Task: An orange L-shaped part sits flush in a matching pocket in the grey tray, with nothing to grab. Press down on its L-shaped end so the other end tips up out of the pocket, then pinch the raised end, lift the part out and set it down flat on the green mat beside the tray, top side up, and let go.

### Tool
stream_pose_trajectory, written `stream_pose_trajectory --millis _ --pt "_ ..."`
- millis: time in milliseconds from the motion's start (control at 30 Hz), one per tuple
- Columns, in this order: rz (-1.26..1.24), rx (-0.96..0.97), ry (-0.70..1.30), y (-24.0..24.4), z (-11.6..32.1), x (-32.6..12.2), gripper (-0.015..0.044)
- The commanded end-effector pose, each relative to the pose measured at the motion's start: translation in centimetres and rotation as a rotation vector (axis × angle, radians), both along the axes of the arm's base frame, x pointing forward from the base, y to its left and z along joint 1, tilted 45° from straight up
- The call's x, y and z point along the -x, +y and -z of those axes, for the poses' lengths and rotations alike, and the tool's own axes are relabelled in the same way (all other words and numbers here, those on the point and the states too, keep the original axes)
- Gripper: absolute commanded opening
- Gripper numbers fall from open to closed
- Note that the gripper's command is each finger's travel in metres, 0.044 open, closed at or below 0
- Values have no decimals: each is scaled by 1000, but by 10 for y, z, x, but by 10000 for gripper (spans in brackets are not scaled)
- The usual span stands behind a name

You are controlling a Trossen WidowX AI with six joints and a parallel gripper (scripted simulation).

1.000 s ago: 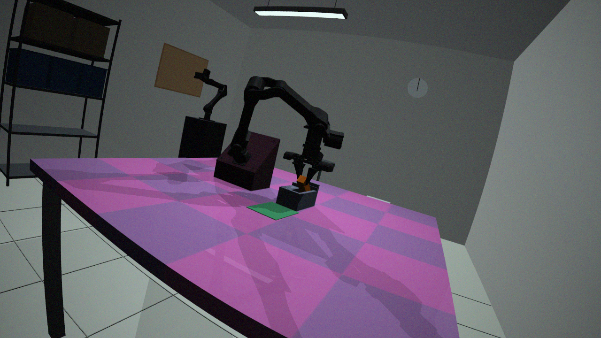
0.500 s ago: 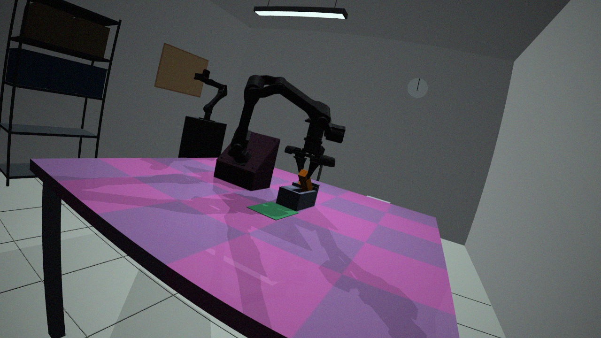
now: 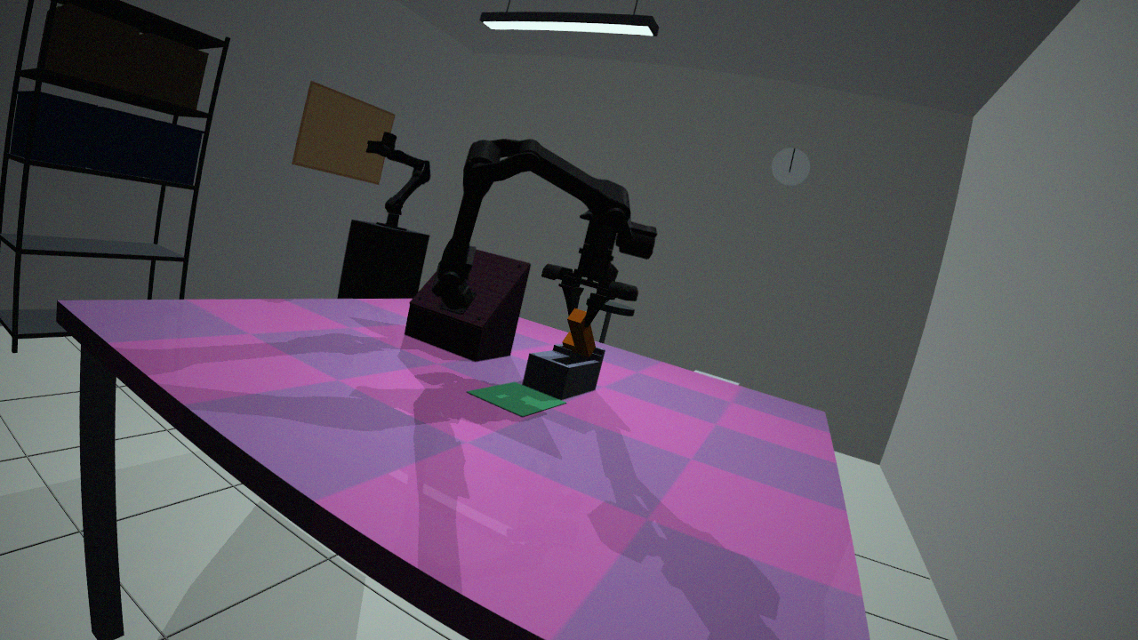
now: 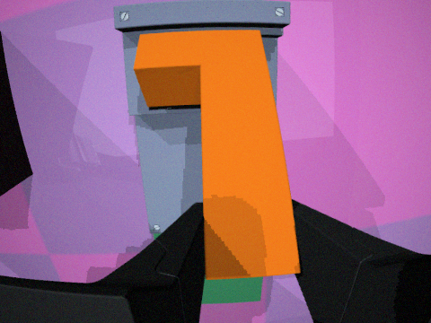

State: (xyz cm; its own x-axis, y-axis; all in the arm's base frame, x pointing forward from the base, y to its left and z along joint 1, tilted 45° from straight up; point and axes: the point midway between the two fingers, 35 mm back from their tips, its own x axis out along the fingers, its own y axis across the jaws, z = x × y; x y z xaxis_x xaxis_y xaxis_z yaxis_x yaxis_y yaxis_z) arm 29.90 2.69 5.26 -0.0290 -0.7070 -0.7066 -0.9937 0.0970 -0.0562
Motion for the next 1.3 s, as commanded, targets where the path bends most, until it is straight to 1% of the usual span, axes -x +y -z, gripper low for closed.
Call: stream_pose_trajectory --millis 0,200,433,1267 --pt "2 -7 -8 8 -6 -1 0" --pt "2 -8 -8 14 -13 -1 0" --pt "2 -7 -8 10 -15 0 0" --pt "2 -3 -6 -71 -93 22 0"
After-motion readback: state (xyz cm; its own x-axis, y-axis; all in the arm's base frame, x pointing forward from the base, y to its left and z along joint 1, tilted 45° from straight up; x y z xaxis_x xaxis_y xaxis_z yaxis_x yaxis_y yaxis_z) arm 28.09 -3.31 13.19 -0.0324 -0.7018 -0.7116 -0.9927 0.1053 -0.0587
